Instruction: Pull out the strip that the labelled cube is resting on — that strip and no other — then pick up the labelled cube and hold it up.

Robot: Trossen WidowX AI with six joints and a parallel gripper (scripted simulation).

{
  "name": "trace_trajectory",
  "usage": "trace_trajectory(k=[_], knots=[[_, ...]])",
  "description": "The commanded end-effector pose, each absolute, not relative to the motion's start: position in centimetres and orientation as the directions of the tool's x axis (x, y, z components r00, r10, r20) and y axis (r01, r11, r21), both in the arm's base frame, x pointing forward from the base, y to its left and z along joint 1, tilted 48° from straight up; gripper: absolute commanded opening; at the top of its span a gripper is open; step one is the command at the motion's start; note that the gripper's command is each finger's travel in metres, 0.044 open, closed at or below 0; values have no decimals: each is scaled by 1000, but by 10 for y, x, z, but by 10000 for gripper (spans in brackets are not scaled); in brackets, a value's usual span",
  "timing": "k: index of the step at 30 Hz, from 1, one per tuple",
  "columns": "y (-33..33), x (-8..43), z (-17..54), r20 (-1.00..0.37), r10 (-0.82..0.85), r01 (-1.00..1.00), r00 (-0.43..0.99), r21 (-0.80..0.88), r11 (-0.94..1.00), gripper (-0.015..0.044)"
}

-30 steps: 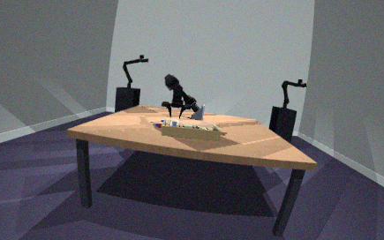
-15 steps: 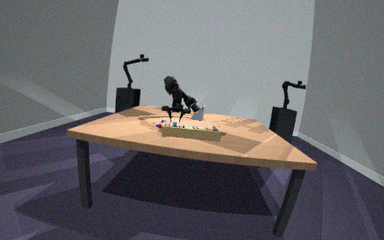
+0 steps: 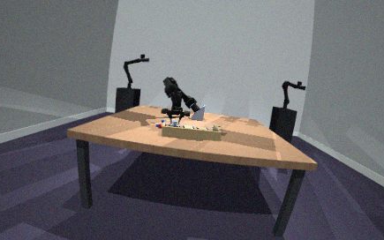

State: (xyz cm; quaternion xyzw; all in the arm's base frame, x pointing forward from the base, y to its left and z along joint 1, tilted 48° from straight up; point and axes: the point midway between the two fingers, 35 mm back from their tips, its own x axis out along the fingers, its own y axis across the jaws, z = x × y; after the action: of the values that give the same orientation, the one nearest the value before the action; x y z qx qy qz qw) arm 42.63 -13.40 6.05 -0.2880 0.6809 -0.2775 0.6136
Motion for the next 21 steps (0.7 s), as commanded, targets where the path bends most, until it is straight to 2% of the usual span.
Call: trace_trajectory(k=[1, 6, 10, 21], knots=[[-133, 427, 61, -676, -733, -52, -80, -731, 680, 138], [-133, 427, 61, -676, -733, -52, -80, -731, 680, 105], [-131, 425, 62, -676, -732, -53, -80, -731, 681, 0], [-95, 387, 75, -676, -732, -57, -79, -730, 681, 0]])
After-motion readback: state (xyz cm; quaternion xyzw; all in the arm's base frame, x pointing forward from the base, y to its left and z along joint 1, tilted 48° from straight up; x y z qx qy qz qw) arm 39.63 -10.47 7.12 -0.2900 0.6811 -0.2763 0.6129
